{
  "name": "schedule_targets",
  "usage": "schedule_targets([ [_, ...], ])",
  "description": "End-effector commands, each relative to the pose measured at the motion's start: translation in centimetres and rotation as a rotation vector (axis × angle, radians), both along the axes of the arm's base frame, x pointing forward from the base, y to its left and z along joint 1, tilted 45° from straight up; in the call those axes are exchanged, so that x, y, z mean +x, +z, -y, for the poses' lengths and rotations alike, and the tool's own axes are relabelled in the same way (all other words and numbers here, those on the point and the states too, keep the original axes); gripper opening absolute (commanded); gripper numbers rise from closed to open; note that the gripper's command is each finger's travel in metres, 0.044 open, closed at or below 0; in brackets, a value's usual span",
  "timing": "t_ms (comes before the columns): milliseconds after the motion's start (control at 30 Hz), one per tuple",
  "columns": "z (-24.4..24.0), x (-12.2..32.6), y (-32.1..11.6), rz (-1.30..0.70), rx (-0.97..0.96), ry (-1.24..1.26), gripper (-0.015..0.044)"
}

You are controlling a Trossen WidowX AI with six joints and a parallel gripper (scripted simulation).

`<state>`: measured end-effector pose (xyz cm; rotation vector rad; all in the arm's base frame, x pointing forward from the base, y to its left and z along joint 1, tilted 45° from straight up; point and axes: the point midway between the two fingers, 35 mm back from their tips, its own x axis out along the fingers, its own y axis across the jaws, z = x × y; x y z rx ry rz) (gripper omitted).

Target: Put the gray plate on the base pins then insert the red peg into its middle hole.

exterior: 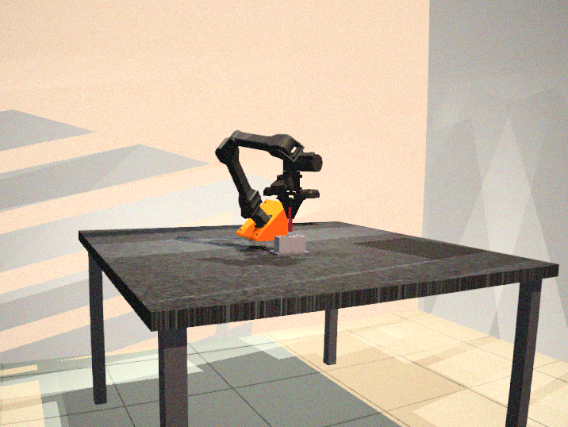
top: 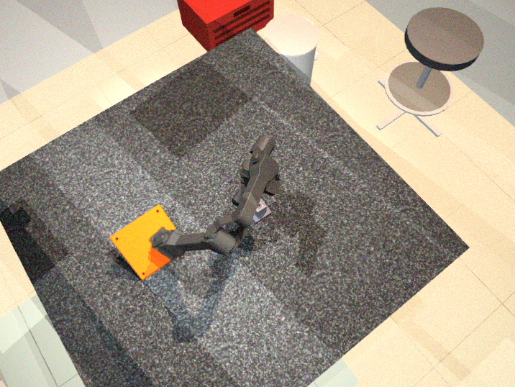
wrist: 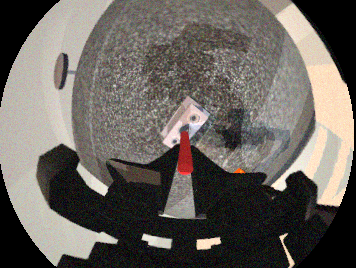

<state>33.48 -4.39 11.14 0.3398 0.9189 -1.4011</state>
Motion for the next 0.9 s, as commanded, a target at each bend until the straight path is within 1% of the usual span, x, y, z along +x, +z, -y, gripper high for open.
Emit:
schedule_targets([
  [0, 0.05, -0.01, 0.04, -0.002, -0.002, 0.001, 0.0000],
  [867, -0.03, -0.07, -0.02, 0.000, 0.000, 0.000, 0.0000],
])
